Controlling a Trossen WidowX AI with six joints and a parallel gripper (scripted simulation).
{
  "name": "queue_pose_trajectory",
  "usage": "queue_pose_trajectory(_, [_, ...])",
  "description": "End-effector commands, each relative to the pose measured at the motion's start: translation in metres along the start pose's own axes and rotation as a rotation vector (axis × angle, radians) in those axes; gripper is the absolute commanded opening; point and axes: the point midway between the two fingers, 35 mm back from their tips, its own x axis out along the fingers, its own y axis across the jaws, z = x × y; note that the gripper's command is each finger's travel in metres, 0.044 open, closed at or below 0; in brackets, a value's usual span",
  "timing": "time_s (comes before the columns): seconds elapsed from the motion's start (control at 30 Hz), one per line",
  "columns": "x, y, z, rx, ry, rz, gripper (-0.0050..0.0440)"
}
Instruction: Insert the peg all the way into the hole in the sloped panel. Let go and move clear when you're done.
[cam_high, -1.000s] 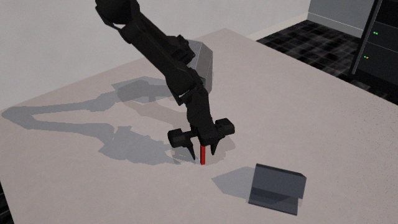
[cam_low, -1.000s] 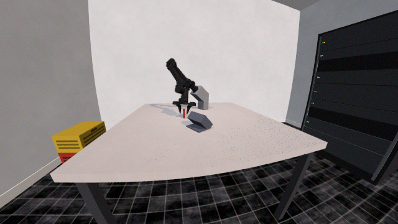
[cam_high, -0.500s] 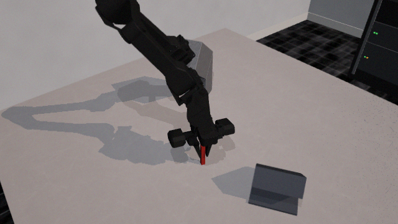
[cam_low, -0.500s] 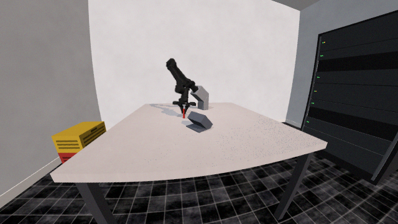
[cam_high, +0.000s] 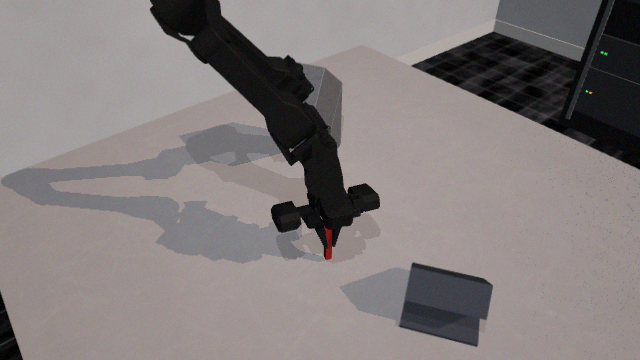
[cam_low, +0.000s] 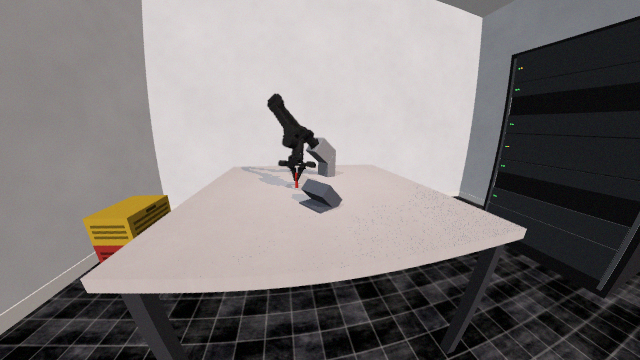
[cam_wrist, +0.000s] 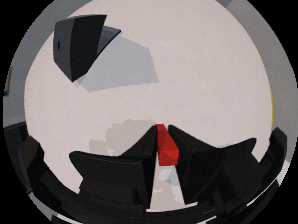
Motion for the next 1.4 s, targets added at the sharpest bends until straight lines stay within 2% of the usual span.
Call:
queue_pose_trajectory(0.0, [-0.022,0.000,0.013,0.019,-0.011,-0.003,0.0000])
queue_pose_trajectory(0.1, [-0.054,-0.003,0.044,0.112,-0.112,-0.016,0.0000])
queue_pose_trajectory(0.2, [-0.065,-0.004,0.059,0.133,-0.131,-0.016,0.0000])
queue_pose_trajectory(0.3, [-0.062,-0.005,0.065,0.093,-0.095,-0.014,0.0000])
queue_pose_trajectory(0.53, [-0.061,0.001,0.067,0.094,-0.086,-0.009,0.0000])
queue_pose_trajectory(1.37, [-0.057,0.072,0.090,0.088,-0.009,0.025,0.0000])
